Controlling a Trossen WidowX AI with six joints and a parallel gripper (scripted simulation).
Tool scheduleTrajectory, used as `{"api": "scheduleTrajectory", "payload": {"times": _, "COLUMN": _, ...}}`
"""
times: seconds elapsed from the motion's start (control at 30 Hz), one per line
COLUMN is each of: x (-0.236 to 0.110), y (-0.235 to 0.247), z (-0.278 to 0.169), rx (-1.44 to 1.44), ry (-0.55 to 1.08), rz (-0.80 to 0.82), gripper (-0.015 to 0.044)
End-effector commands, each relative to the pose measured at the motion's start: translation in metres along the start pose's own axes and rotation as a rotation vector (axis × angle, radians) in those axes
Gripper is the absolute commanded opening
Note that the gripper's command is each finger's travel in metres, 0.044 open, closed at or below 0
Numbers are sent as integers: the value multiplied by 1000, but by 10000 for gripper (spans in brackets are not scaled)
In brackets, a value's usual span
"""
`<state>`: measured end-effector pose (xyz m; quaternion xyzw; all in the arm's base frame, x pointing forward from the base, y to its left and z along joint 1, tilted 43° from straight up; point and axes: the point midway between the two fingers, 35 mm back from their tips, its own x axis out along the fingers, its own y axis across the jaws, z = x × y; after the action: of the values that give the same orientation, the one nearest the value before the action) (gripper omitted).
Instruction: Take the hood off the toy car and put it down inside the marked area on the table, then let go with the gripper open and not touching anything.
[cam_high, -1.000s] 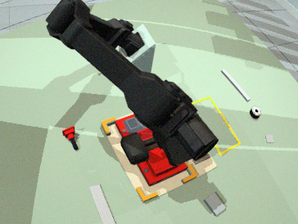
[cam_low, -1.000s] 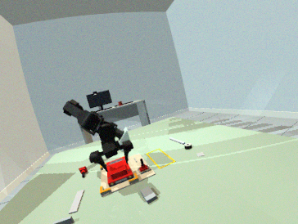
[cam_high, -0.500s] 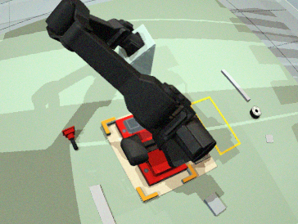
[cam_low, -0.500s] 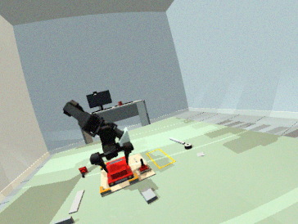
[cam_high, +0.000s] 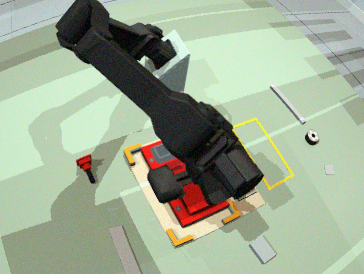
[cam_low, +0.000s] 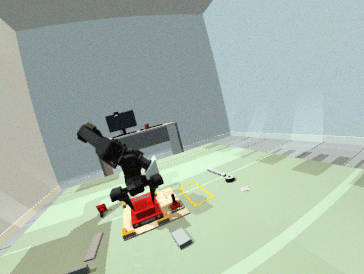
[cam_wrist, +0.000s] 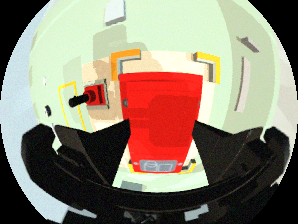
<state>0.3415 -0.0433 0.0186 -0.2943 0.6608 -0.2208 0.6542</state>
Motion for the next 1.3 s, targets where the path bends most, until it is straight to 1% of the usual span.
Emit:
{"api": "scheduleTrajectory", "payload": {"times": 0.0, "x": 0, "y": 0, "z": 0, "rx": 2, "ry": 0, "rz": -2, "gripper": 282}}
{"api": "scheduleTrajectory", "payload": {"times": 0.03, "x": 0, "y": 0, "z": 0, "rx": 2, "ry": 0, "rz": -2, "gripper": 275}}
{"api": "scheduleTrajectory", "payload": {"times": 0.37, "x": -5, "y": 0, "z": 0, "rx": 1, "ry": 0, "rz": -1, "gripper": 12}}
{"api": "scheduleTrajectory", "payload": {"times": 0.4, "x": -6, "y": 0, "z": 0, "rx": 1, "ry": 0, "rz": -1, "gripper": 0}}
{"api": "scheduleTrajectory", "payload": {"times": 1.27, "x": -22, "y": 0, "z": 0, "rx": 0, "ry": 0, "rz": 1, "gripper": 0}}
